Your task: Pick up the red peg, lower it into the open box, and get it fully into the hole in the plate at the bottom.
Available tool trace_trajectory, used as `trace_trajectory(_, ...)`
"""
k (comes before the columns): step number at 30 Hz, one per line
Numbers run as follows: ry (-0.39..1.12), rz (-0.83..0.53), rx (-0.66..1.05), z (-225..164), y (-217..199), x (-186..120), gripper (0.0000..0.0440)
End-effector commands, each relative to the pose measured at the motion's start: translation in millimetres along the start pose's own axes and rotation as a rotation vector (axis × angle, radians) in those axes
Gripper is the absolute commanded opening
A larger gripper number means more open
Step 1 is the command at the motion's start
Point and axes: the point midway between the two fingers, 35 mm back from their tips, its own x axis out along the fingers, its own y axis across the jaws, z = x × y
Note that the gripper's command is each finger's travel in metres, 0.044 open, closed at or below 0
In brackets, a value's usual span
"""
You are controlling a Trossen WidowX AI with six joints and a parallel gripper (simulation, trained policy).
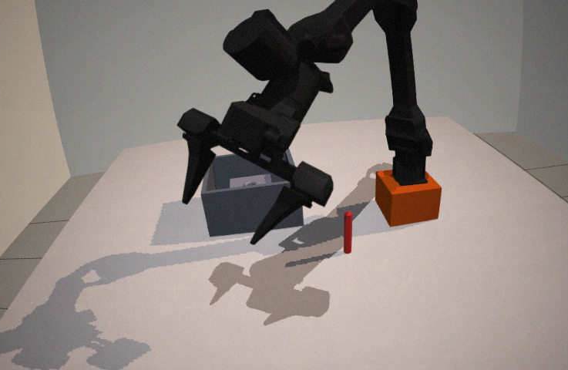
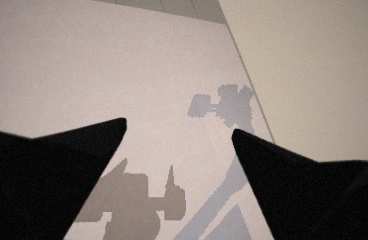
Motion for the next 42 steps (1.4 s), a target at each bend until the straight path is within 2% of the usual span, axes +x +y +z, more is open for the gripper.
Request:
trace_trajectory(1,0.069,0.005,0.132,-16,-4,-10,0.044)
trace_trajectory(23,0.413,-0.031,0.816,-94,5,-62,0.044)
trace_trajectory(42,0.753,-0.197,1.362,-154,42,-104,0.044)
